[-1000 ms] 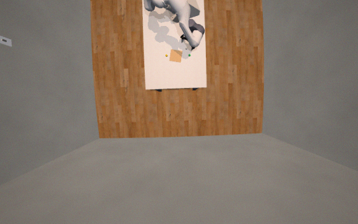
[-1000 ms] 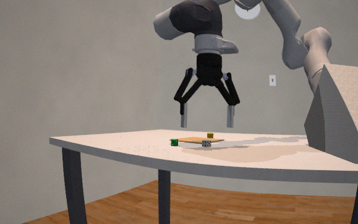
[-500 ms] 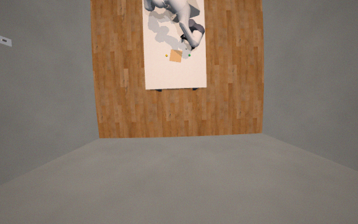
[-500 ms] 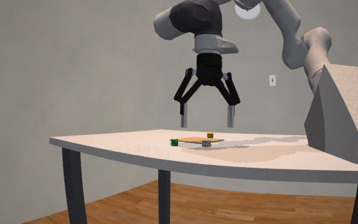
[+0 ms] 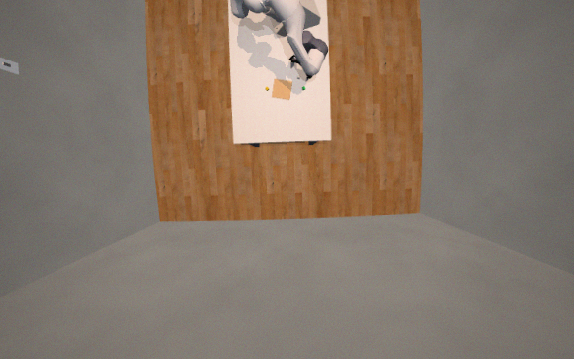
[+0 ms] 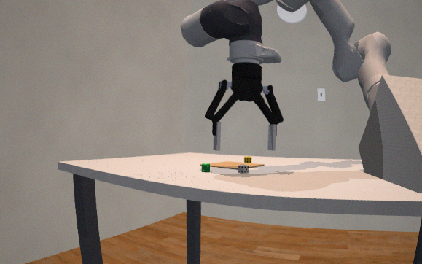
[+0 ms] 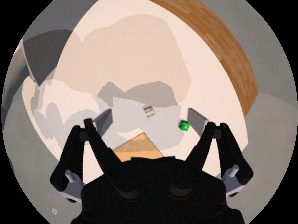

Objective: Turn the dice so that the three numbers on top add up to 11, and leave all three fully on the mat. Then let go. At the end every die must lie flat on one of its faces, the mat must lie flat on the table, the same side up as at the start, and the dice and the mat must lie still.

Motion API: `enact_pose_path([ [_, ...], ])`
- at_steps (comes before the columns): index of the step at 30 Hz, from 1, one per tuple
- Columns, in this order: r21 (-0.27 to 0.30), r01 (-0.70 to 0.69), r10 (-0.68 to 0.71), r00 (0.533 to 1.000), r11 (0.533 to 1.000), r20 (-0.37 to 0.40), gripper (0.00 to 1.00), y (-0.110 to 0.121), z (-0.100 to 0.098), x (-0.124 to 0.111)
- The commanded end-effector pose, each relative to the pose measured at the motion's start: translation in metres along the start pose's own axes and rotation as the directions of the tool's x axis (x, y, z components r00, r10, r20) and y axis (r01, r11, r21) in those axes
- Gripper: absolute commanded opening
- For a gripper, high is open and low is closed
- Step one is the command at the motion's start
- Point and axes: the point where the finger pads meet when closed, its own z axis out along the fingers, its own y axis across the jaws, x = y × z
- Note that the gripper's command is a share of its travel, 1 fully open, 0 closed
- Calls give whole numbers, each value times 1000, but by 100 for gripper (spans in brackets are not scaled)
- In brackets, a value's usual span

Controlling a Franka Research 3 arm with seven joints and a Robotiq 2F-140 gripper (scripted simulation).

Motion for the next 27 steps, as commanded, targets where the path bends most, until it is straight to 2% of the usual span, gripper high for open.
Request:
enact_pose_path([
  [1, 5, -8, 8, 1000, 1000, -1, 100, -1, 1, 0],
  [8, 5, -8, 8, 1000, 1000, -1, 100, 5, 1, -2],
  [13, 5, -8, 8, 1000, 1000, -1, 100, 29, 1, -12],
  [15, 5, -8, 8, 1000, 1000, -1, 100, 29, 1, -12],
  [22, 5, -8, 8, 1000, 1000, -1, 100, 71, 1, -30],
  [27, 5, -8, 8, 1000, 1000, -1, 100, 83, 1, -35],
])
